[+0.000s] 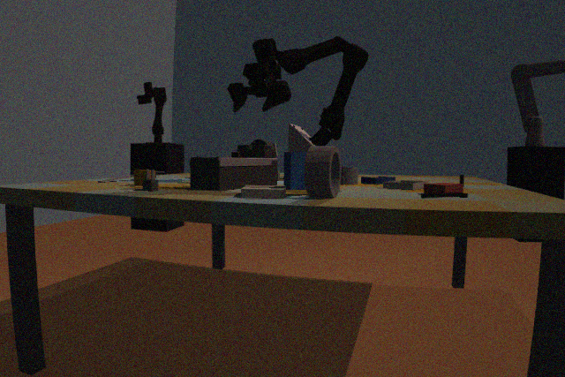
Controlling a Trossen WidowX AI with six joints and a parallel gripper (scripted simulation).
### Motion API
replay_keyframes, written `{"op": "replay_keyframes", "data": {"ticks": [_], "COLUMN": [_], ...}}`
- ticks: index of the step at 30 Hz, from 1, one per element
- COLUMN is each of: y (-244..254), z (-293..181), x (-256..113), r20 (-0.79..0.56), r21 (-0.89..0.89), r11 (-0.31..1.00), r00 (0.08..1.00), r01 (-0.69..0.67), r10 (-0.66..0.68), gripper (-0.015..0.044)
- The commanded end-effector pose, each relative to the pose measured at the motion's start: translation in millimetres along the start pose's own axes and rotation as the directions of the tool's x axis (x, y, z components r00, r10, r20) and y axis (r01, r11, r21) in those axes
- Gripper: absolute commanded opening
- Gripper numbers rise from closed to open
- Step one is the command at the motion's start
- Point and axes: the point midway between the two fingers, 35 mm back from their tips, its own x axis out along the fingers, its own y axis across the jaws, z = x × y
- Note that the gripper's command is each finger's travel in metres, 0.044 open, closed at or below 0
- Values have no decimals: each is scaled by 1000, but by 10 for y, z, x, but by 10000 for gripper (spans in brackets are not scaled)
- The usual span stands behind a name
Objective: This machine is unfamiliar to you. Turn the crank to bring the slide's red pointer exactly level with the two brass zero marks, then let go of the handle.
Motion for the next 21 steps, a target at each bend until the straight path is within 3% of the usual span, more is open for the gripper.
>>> {"op": "replay_keyframes", "data": {"ticks": [1,9,16,21], "y": [42,83,102,106], "z": [116,277,-74,-112], "x": [143,356,743,778], "r20": [-15,-30,-30,-30], "r21": [-20,-47,-46,-46], "r11": [1000,998,998,998], "r00": [1000,999,999,999], "r01": [-19,-37,-38,-39], "r10": [18,36,37,38], "gripper": [440,440,440,440]}}
